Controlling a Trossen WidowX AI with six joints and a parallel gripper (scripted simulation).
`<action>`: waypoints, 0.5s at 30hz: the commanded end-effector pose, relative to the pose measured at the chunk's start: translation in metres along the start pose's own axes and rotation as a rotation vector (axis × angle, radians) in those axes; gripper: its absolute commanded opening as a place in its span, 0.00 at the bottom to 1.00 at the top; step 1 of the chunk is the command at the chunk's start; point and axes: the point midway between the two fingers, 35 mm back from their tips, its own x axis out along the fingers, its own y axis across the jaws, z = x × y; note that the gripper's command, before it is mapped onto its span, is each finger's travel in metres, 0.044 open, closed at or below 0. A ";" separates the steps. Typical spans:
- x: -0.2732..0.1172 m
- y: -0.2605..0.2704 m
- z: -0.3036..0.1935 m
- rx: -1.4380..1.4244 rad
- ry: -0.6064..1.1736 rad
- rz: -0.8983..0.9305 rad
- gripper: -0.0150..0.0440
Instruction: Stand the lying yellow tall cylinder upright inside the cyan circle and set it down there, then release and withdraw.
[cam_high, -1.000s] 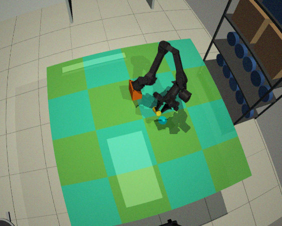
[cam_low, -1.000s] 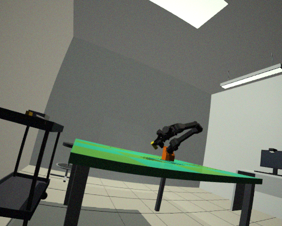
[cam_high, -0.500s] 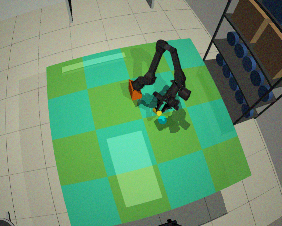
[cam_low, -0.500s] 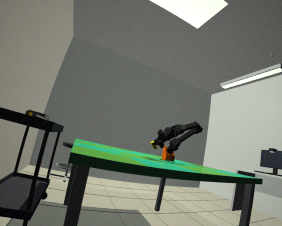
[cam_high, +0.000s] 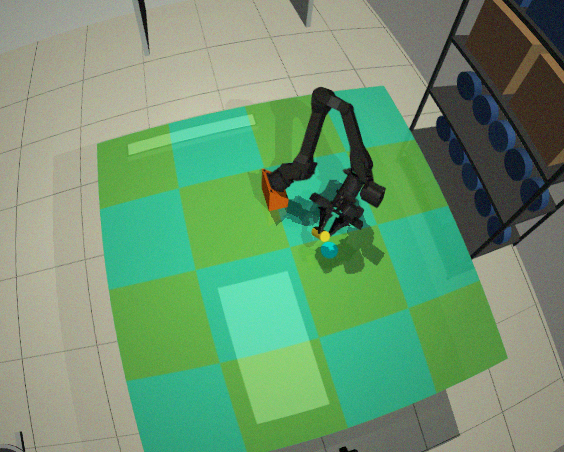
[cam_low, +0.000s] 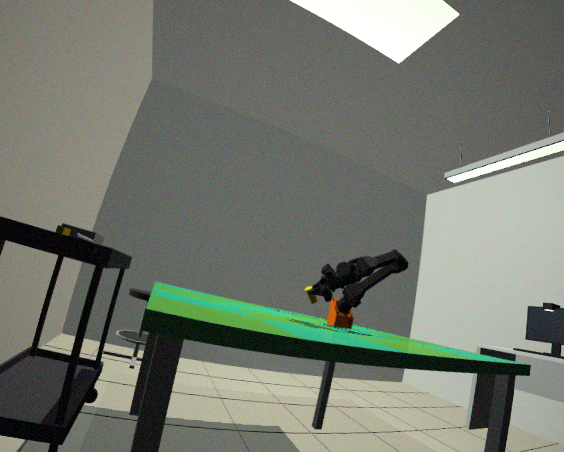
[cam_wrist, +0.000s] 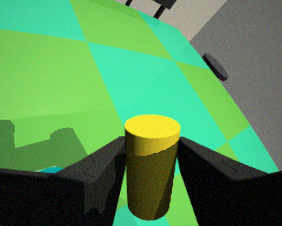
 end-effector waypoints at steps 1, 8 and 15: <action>-0.001 0.001 0.001 0.014 -0.028 0.006 0.43; -0.003 0.002 0.003 0.037 -0.070 0.017 0.43; -0.004 0.003 0.004 0.061 -0.112 0.030 0.43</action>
